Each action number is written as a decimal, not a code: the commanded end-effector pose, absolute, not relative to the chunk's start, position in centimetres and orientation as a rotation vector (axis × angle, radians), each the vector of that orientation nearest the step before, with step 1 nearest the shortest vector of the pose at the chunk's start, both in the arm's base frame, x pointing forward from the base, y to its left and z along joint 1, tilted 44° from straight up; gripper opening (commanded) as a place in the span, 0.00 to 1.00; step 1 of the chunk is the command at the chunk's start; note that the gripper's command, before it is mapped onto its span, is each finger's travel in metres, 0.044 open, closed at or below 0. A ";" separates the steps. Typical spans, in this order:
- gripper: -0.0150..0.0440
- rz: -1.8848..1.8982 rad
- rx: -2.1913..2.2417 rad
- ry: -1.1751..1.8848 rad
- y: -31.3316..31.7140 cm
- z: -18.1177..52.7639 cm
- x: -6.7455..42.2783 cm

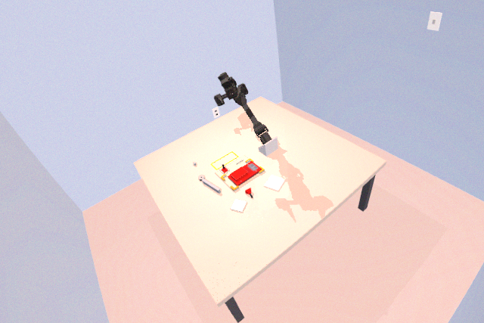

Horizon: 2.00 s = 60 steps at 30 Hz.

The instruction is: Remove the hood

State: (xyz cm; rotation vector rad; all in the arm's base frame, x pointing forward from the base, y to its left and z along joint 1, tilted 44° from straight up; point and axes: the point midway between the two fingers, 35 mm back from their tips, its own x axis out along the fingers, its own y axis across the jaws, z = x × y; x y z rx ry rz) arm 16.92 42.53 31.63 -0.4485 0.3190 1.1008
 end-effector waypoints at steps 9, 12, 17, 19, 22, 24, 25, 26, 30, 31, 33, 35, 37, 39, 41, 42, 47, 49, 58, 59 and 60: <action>1.00 0.835 -0.539 0.649 40.1 21.7 22.0; 1.00 0.748 -0.543 0.743 38.9 19.2 23.3; 1.00 0.589 -0.550 0.892 36.4 15.1 25.3; 1.00 0.522 -0.553 0.947 35.2 13.5 25.9; 1.00 0.406 -0.563 1.026 33.2 11.3 26.9; 1.00 0.327 -0.571 1.075 31.8 9.9 27.4; 1.00 0.287 -0.575 1.098 31.1 9.2 27.7; 1.00 0.247 -0.579 1.121 30.3 8.6 27.9; 1.00 0.083 -0.599 1.204 27.3 6.1 28.6; 1.00 0.036 -0.606 1.225 26.5 5.4 28.8; 1.00 -0.057 -0.620 1.265 24.9 4.2 29.0; 1.00 -0.150 -0.636 1.299 23.2 3.1 29.1; 1.00 -0.242 -0.655 1.329 21.6 2.0 29.2; 1.00 -0.333 -0.676 1.355 19.9 1.1 29.2; 1.00 -0.415 -0.697 1.374 18.3 0.5 29.3; 1.00 -0.436 -0.703 1.379 17.9 0.4 29.3; 1.00 -0.443 -0.705 1.380 17.8 0.3 29.4; 1.00 -0.443 -0.705 1.380 17.8 0.3 29.4; 1.00 -0.443 -0.705 1.380 17.4 -0.1 29.5; 1.00 -0.443 -0.705 1.380 17.4 -0.1 29.5; 1.00 -0.443 -0.705 1.380 17.4 -0.2 29.5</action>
